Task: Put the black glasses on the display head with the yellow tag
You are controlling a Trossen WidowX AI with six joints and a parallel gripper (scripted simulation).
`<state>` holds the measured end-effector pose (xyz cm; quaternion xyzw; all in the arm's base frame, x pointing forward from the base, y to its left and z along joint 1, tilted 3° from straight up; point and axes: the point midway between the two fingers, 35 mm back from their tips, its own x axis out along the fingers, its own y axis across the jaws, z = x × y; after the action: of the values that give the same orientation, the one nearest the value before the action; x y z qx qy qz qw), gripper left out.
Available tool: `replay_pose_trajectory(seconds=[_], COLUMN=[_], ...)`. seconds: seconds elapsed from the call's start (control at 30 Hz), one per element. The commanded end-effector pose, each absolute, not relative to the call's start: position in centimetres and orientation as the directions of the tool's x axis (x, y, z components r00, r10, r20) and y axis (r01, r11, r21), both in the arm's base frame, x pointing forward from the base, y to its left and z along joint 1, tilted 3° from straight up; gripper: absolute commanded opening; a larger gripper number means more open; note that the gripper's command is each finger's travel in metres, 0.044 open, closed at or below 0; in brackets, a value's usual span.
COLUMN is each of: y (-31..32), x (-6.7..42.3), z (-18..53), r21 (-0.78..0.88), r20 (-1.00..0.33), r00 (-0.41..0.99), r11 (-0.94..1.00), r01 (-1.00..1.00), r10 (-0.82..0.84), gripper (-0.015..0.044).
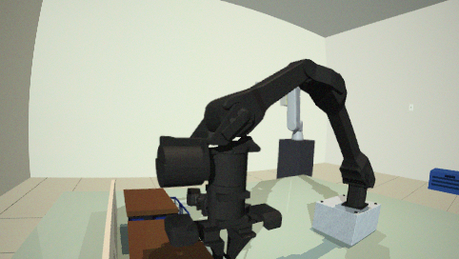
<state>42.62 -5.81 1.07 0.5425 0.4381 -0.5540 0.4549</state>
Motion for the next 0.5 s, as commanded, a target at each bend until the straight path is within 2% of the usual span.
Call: replay_pose_trajectory(seconds=[0.0, 0.47], y=[-5.8, -5.8], x=[42.6, 42.6], z=[1.1, 4.2], r21=[0.008, 0.007], r20=[-1.000, -1.000], r00=[0.002, 0.002], r11=[-0.202, -0.197], r01=[0.979, 0.980], r10=[-0.029, -0.023], gripper=[0.0108, 0.0108])
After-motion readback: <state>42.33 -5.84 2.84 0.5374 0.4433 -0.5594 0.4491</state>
